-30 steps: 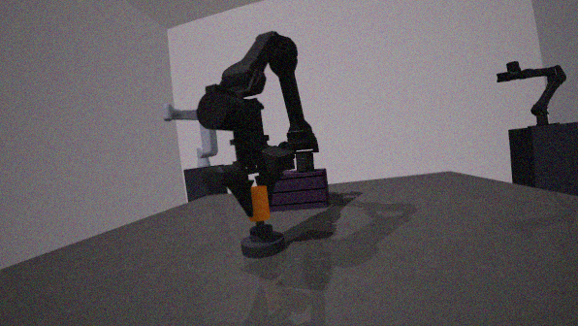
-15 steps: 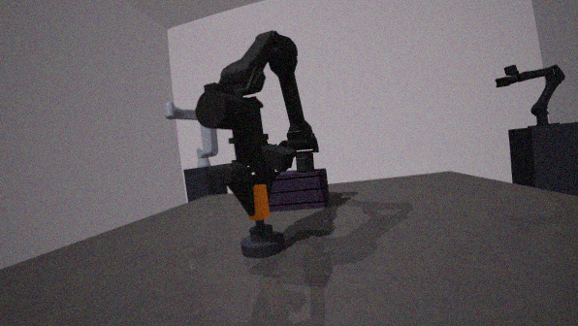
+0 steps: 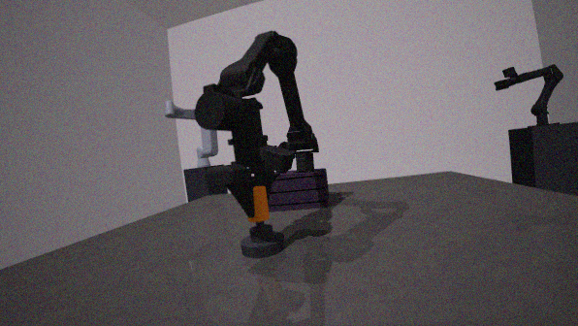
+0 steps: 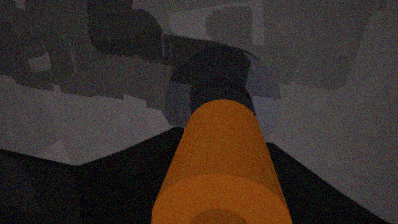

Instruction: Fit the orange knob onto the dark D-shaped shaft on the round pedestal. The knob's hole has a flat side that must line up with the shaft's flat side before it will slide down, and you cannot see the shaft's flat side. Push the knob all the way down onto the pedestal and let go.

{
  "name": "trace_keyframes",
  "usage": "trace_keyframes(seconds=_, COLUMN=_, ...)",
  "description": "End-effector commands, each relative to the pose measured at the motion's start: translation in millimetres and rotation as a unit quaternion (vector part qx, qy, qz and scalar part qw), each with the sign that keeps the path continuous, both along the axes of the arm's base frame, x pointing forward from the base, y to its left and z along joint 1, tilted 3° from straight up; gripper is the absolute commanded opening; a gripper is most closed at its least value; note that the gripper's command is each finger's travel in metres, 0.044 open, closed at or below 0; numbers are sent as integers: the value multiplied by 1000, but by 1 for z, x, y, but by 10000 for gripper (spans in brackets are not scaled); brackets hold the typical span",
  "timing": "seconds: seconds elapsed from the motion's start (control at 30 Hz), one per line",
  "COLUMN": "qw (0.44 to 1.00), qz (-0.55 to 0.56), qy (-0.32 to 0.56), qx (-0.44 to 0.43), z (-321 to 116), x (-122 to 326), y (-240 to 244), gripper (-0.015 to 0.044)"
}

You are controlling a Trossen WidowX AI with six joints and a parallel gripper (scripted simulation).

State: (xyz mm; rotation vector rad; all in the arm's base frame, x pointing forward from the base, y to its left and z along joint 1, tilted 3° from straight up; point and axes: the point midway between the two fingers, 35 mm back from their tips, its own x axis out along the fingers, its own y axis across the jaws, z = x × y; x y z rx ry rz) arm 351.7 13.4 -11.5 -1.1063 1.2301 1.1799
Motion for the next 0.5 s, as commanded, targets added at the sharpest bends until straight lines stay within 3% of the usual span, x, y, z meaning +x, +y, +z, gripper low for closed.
trace_keyframes(seconds=0.0, qw=1000, qz=3, qy=-6, qx=-1, z=0, x=3, y=0, gripper=0)
trace_keyframes(seconds=0.27, qw=1000, qz=7, qy=-6, qx=-1, z=5, x=2, y=0, gripper=0)
trace_keyframes(seconds=0.47, qw=995, qz=102, qy=-10, qx=0, z=6, x=0, y=0, gripper=0)
